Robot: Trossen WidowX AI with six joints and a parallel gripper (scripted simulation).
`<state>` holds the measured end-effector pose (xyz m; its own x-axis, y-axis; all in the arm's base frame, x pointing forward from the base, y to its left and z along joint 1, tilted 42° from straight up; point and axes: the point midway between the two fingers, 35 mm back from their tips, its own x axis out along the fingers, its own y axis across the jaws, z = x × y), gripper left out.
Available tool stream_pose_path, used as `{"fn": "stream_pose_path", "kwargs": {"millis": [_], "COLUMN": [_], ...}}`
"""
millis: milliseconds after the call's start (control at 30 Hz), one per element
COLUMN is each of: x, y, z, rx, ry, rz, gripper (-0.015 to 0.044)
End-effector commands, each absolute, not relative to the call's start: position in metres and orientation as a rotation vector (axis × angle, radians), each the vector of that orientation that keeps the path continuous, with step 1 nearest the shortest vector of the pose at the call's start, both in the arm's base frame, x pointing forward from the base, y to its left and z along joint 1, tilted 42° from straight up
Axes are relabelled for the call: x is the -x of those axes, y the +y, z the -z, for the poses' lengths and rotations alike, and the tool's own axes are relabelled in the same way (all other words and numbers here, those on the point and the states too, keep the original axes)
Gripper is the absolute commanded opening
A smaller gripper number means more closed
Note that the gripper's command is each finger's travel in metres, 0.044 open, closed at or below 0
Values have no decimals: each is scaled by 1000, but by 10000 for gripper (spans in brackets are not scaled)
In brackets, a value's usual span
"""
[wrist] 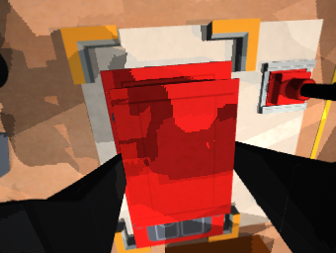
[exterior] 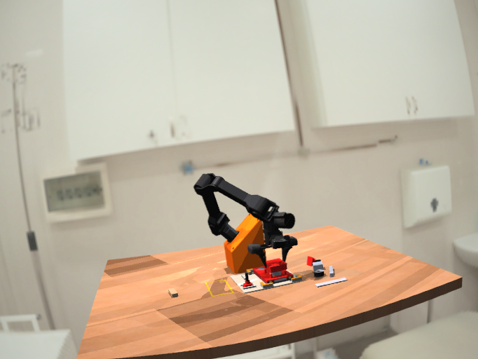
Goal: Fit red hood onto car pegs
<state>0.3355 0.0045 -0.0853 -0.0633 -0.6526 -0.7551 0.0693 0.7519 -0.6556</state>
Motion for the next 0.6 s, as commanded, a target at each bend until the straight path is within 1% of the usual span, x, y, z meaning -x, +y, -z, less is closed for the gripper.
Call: {"fn": "stream_pose_path", "kwargs": {"millis": [0,567], "x": [-336,-336], "y": [4,1], "z": [85,88], "rx": [500,500], "ry": [1529,1529], "rz": [632,632], "gripper": [0,0]}}
